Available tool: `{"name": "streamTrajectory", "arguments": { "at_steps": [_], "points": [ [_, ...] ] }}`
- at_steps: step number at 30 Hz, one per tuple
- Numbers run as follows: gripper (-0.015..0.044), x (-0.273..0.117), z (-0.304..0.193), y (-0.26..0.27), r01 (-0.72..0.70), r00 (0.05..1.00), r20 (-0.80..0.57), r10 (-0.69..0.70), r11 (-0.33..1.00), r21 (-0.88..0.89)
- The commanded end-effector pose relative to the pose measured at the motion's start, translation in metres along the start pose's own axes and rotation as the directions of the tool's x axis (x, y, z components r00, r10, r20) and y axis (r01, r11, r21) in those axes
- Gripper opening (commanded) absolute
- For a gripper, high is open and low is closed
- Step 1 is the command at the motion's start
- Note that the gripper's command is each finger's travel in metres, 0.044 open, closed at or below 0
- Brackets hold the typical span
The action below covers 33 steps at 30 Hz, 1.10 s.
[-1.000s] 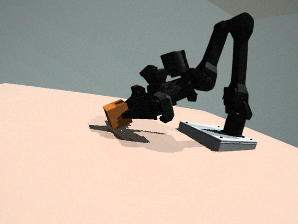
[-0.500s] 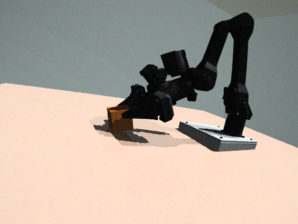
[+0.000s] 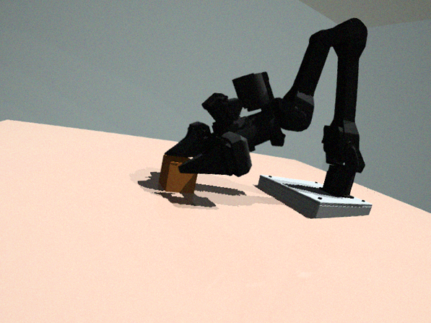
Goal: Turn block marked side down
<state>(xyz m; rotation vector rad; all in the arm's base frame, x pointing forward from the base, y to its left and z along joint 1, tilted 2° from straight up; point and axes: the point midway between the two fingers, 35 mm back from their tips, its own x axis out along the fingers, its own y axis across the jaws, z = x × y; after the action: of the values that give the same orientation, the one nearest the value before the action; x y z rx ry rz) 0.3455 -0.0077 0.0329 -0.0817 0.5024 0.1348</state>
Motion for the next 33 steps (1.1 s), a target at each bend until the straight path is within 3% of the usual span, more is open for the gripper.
{"name": "streamTrajectory", "arguments": {
  "at_steps": [1, 22, 28, 33],
  "points": [
    [0.0440, 0.000, 0.001, 0.001, -0.004, 1.000, 0.003, 0.004, 1.000, 0.005],
    [0.0440, 0.001, 0.001, 0.000, -0.004, 1.000, -0.004, 0.004, 1.000, 0.006],
    [0.0440, 0.006, 0.017, -0.004, -0.001, 0.978, -0.207, 0.004, 1.000, 0.016],
    [0.0440, -0.018, 0.038, -0.003, -0.001, 0.919, -0.395, 0.006, 1.000, 0.013]
  ]
}}
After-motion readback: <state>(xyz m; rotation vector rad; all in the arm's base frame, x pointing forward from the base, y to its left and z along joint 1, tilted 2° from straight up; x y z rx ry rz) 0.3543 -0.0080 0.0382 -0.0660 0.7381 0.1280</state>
